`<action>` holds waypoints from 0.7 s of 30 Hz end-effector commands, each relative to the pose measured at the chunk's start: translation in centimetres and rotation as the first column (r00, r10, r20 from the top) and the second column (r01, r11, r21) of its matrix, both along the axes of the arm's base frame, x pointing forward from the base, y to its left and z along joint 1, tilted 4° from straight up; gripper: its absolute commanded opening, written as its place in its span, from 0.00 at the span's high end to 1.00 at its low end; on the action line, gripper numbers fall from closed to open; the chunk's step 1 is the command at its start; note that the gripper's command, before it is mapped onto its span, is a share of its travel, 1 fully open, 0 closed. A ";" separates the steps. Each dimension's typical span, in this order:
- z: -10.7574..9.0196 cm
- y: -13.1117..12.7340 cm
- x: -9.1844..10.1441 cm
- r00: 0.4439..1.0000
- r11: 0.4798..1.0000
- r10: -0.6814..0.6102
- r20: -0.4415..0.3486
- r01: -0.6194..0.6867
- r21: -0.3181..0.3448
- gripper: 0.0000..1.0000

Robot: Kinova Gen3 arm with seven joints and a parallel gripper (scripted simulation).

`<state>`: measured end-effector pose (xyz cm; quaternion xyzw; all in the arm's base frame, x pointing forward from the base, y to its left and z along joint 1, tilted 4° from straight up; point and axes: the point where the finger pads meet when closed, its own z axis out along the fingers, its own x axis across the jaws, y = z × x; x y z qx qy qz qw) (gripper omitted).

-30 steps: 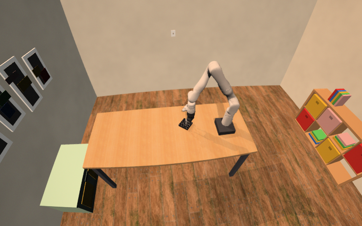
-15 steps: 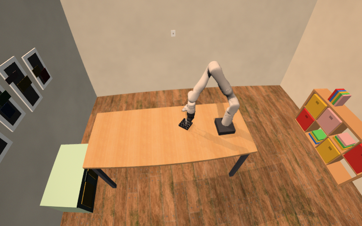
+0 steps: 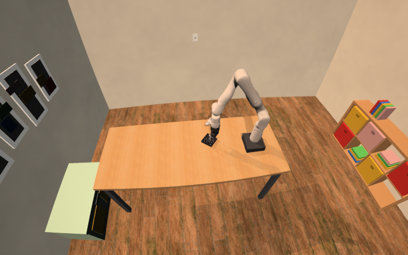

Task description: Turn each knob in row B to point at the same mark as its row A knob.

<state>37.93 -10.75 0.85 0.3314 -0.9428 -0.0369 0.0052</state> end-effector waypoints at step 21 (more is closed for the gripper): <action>0.1 0.7 -0.6 1.000 1.000 0.000 0.002 0.000 0.000 0.00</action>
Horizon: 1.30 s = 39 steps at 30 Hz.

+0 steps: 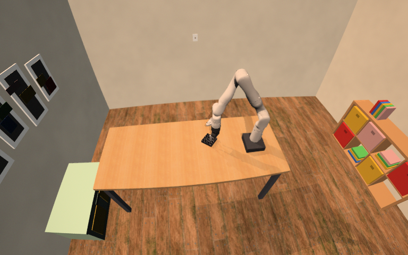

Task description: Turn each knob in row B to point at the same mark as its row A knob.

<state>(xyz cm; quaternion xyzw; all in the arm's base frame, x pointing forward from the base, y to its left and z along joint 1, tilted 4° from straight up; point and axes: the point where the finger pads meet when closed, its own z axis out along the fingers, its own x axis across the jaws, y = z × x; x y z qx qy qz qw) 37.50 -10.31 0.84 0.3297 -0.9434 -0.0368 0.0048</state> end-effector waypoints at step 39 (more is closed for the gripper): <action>0.4 3.5 -3.1 1.000 1.000 0.004 0.001 -0.004 0.000 0.00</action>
